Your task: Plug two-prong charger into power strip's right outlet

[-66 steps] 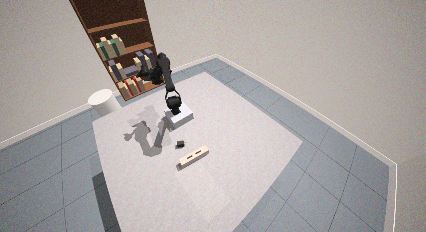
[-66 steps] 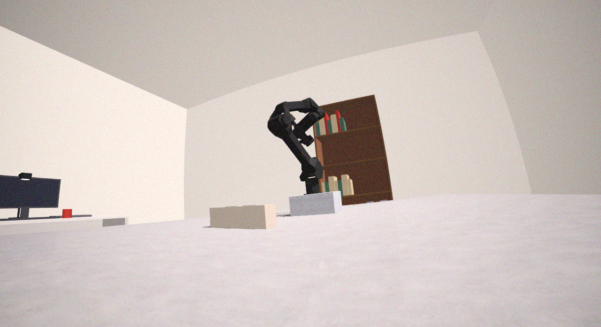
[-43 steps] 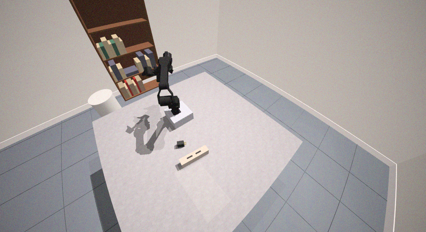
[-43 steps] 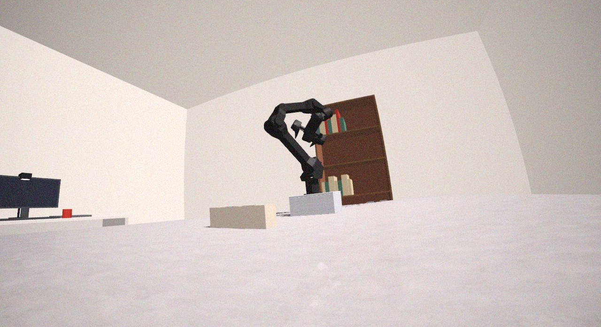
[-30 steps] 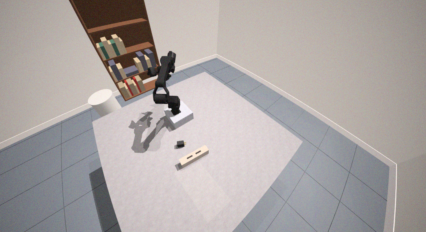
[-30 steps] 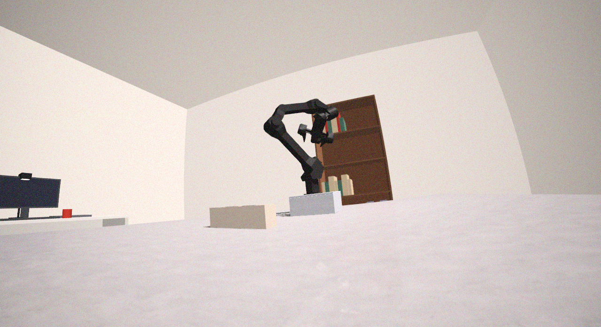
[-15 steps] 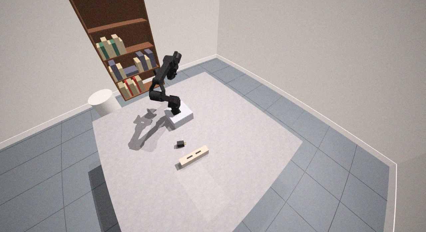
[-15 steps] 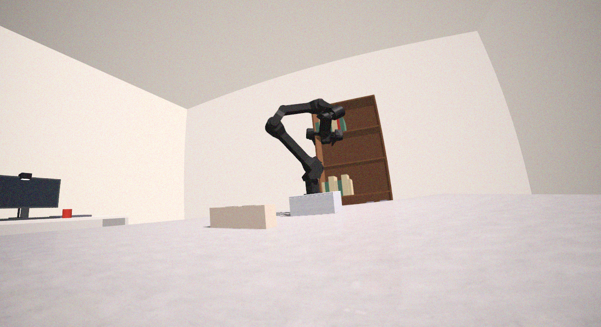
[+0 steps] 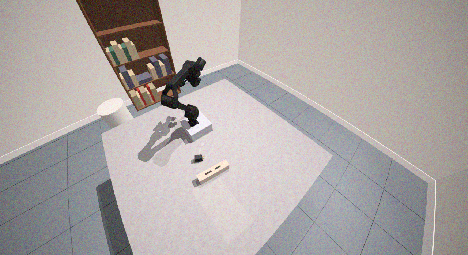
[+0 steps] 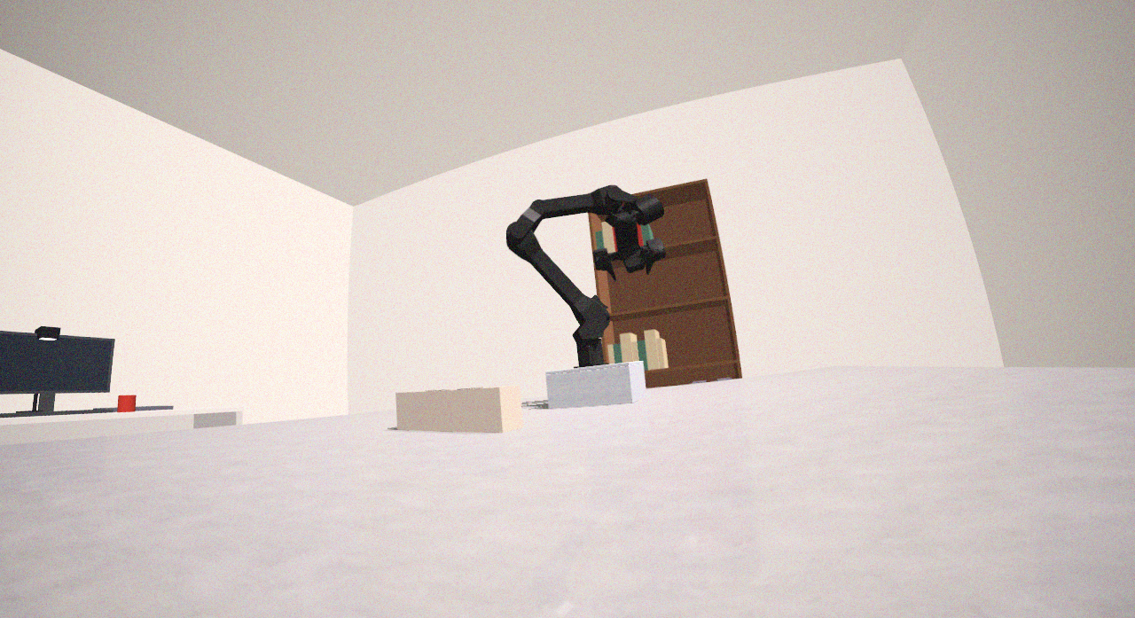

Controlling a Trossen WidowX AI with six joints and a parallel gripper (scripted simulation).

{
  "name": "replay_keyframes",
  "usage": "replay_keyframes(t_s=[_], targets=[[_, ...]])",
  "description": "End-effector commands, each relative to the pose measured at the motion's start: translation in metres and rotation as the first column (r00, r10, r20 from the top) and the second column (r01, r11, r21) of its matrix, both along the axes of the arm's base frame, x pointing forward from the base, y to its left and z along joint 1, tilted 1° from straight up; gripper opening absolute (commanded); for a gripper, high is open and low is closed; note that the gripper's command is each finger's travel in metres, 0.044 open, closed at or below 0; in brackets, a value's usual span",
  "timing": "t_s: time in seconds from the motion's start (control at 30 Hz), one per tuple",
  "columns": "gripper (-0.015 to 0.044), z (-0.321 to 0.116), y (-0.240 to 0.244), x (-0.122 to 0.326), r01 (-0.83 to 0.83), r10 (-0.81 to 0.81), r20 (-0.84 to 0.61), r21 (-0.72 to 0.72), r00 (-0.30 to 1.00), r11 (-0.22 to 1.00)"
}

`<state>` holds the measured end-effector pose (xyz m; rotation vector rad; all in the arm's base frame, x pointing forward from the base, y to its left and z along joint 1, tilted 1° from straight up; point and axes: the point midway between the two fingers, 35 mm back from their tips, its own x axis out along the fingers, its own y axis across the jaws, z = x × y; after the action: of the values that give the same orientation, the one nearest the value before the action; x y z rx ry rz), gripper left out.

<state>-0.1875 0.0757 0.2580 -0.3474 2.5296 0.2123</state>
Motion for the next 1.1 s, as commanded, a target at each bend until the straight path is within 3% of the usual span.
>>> replay_keyframes(t_s=[0.0,1.07], targets=[[0.0440,-0.005,0.013,0.003,0.013,-0.014,0.009,0.051,1.000,0.999],[0.0440,-0.039,0.111,0.064,0.063,-0.143,0.143,0.455,0.979,0.888]])
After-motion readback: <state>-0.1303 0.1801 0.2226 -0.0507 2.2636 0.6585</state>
